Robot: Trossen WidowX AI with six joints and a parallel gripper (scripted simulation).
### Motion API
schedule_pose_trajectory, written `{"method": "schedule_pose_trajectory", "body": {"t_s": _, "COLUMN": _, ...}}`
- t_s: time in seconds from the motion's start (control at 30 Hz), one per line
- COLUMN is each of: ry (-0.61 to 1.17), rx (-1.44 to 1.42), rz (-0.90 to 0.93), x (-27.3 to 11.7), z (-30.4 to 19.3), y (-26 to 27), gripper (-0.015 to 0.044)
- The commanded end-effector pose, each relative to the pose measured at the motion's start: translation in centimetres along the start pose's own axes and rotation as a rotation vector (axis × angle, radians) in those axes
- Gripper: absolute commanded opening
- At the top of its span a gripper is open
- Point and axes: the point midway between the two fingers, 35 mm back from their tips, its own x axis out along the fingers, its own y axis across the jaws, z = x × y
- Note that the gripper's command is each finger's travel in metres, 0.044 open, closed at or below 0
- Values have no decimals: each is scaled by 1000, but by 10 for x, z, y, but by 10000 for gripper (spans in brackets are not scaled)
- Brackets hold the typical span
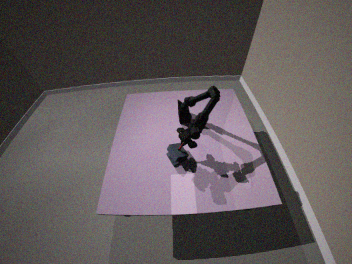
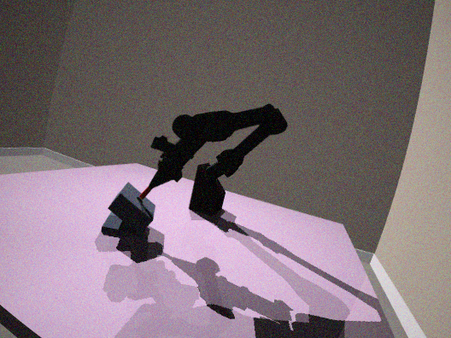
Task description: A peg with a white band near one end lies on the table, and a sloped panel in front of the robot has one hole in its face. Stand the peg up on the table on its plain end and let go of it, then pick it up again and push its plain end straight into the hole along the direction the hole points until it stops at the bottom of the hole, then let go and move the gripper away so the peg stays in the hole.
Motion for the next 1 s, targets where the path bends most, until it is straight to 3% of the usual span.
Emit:
{"method": "schedule_pose_trajectory", "body": {"t_s": 0.0, "ry": 3, "rx": 0, "rz": -4, "x": 3, "z": -1, "y": -2, "gripper": 0}}
{"method": "schedule_pose_trajectory", "body": {"t_s": 0.97, "ry": 3, "rx": 0, "rz": -3, "x": 20, "z": 0, "y": -2, "gripper": 0}}
